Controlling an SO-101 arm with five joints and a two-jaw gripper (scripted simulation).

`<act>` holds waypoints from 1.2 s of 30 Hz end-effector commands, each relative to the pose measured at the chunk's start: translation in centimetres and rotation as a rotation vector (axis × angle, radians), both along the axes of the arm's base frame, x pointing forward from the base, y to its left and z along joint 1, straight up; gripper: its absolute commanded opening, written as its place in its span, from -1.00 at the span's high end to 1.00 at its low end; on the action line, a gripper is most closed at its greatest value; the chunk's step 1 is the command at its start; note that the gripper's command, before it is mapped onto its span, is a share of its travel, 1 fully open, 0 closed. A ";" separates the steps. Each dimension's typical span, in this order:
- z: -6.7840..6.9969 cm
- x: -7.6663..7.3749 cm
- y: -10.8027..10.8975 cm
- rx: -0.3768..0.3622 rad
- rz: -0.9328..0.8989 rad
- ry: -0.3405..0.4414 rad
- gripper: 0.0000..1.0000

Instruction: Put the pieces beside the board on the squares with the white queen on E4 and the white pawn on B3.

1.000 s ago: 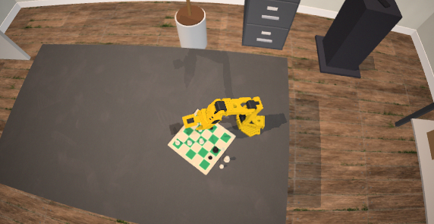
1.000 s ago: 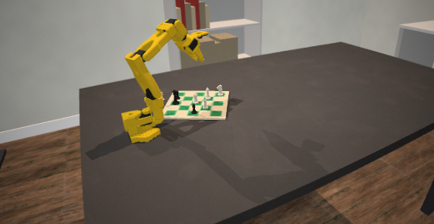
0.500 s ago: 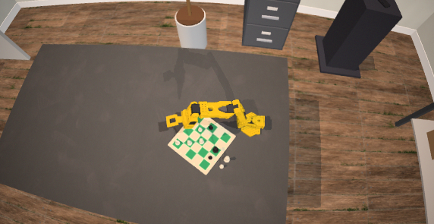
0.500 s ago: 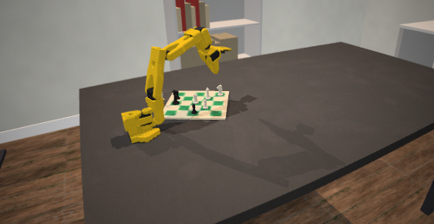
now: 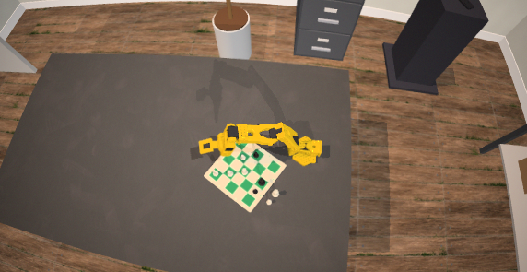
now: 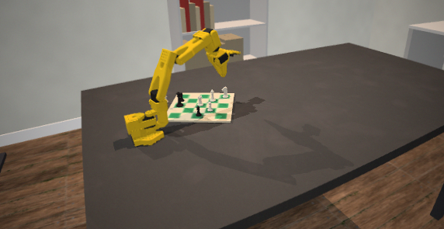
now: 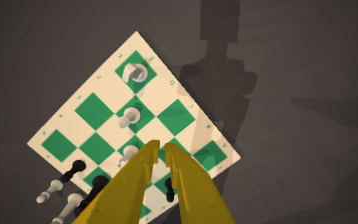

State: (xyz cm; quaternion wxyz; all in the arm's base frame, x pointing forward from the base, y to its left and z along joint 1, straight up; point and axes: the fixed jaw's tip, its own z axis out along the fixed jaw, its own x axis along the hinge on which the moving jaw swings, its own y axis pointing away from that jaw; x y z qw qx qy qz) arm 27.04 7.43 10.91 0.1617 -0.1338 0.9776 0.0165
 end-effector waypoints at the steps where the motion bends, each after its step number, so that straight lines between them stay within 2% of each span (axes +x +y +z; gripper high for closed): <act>1: -0.2 0.0 -0.3 -0.001 -0.014 0.015 1.00; 6: -0.2 0.0 -0.3 -0.001 -0.015 0.016 1.00; 12: -0.9 -0.1 -0.6 -0.005 -0.023 0.032 1.00; 24: -1.1 -0.1 -0.6 -0.005 -0.023 0.033 1.00; 31: -2.4 0.0 -0.6 -0.005 -0.023 0.033 1.00; 33: -2.4 0.0 -0.6 -0.005 -0.023 0.033 1.00; 36: -3.4 0.0 -0.6 -0.005 -0.023 0.033 1.00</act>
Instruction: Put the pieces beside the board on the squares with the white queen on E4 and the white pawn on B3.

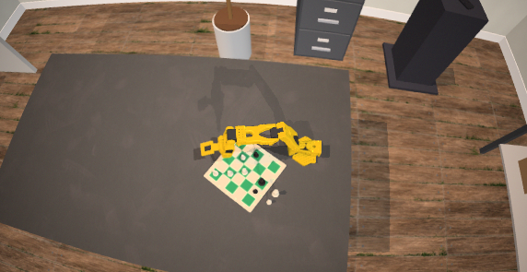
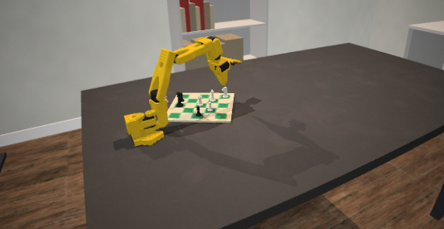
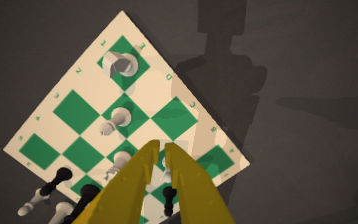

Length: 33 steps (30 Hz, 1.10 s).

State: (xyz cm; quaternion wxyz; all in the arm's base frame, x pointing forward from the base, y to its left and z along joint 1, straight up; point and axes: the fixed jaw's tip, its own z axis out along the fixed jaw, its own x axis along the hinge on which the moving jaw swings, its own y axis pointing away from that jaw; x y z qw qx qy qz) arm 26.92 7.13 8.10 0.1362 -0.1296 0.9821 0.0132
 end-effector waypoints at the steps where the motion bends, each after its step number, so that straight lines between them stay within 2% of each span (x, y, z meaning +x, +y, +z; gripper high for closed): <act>1: -0.9 0.1 -0.2 0.006 -0.014 -0.018 1.00; 12: -4.4 0.2 -0.2 0.006 -0.014 -0.018 1.00; 20: -5.1 0.2 -0.2 0.006 -0.014 -0.018 1.00; 33: -5.4 0.0 -0.3 0.006 -0.013 -0.017 1.00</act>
